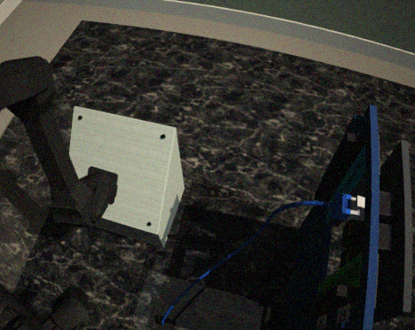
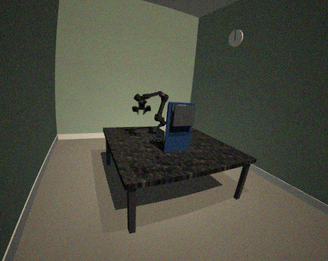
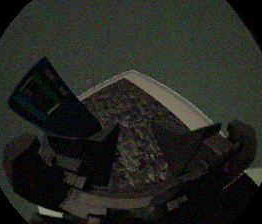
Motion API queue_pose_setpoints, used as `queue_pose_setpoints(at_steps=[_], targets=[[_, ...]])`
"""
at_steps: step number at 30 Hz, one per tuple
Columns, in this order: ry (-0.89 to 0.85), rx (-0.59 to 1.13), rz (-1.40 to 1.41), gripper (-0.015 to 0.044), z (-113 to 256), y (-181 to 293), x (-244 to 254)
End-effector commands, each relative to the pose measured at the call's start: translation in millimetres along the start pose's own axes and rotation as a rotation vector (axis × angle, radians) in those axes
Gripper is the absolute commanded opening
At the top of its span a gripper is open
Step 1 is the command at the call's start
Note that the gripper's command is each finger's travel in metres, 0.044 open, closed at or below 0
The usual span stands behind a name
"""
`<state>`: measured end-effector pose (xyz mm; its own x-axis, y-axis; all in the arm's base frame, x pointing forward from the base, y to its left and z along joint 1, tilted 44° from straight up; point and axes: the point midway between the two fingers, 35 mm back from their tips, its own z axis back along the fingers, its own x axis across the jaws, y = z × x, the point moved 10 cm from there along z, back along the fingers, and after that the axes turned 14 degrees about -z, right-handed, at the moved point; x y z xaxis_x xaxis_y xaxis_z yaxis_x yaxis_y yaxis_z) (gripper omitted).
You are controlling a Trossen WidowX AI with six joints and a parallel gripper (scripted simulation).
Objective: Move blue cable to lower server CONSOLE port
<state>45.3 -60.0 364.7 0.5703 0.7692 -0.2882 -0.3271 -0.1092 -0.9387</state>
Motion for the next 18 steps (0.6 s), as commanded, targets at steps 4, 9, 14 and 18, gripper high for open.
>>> queue_pose_setpoints(at_steps=[4,9,14,18], targets=[[-0.211,-0.003,-0.248,0.0239,-49,4,14],[-0.338,0.015,-0.391,0.0239,-75,5,41],[-0.46,0.05,-0.533,0.0239,-91,8,79],[-0.554,0.091,-0.646,0.0239,-96,11,114]])
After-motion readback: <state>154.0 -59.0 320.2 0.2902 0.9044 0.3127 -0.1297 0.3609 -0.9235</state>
